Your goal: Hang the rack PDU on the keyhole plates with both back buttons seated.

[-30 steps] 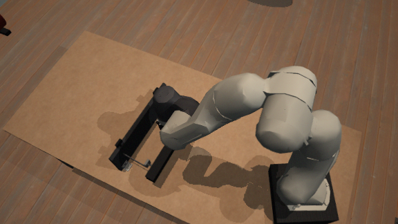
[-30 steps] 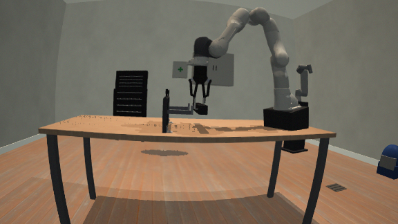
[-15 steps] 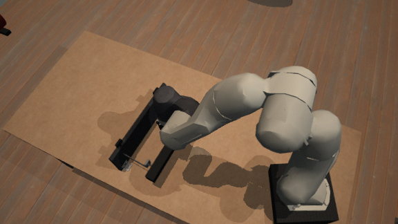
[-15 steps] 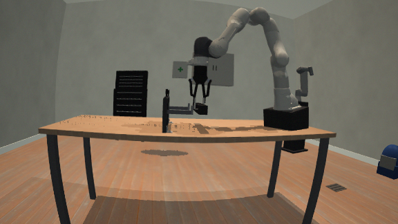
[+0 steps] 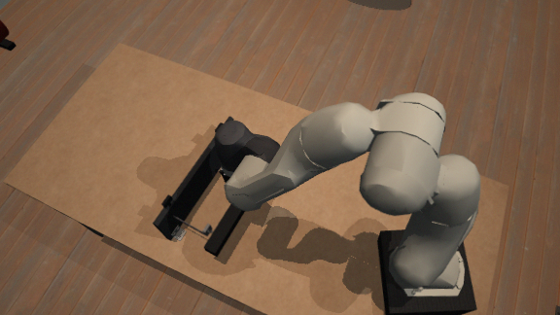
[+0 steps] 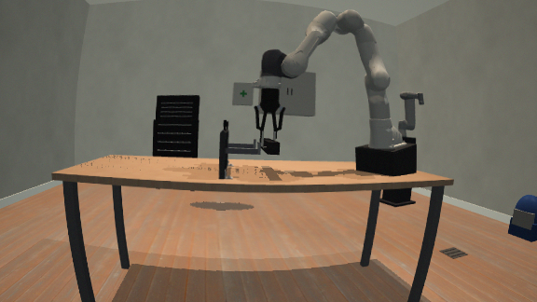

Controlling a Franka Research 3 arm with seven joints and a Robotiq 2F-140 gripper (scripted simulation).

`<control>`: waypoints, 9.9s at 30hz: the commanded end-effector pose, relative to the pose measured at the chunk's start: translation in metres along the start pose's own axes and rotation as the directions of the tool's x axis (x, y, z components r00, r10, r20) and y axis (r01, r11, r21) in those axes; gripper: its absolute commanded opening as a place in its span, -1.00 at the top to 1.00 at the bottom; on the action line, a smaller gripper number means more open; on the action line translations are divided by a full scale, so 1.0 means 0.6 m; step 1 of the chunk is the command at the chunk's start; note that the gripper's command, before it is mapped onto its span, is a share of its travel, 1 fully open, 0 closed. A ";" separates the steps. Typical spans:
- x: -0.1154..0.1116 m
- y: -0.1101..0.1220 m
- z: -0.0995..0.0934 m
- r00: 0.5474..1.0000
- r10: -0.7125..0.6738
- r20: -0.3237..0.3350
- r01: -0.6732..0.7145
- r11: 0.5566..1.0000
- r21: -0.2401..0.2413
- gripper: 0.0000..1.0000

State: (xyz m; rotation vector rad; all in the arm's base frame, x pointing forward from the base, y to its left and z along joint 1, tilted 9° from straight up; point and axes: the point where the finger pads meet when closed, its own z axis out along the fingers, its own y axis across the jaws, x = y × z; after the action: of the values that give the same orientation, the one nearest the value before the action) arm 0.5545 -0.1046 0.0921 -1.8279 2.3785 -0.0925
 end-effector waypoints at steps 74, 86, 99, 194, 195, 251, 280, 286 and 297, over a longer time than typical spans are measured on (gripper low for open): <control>-0.001 -0.040 -0.004 1.000 0.001 -0.002 -0.001 1.000 0.005 1.00; -0.001 -0.040 -0.004 1.000 0.001 -0.002 -0.001 1.000 0.005 1.00; -0.001 -0.040 0.000 1.000 0.002 -0.002 -0.002 1.000 0.005 1.00; 0.000 -0.040 0.001 1.000 0.002 -0.003 -0.002 1.000 0.005 -1.00; 0.000 -0.040 -0.006 1.000 0.002 -0.003 -0.002 1.000 0.005 -1.00; -0.001 0.143 -0.085 1.000 0.002 -0.003 -0.002 1.000 0.005 -1.00; -0.001 0.177 -0.084 1.000 0.002 -0.003 -0.002 1.000 0.005 -1.00; -0.001 0.177 -0.084 1.000 0.002 -0.003 -0.002 1.000 0.005 -1.00; -0.001 0.177 -0.084 1.000 0.002 -0.003 -0.002 1.000 0.005 -1.00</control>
State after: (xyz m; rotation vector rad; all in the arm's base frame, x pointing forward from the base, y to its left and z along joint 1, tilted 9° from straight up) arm 0.4451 -0.0785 0.1277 -1.8248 2.3835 -0.0984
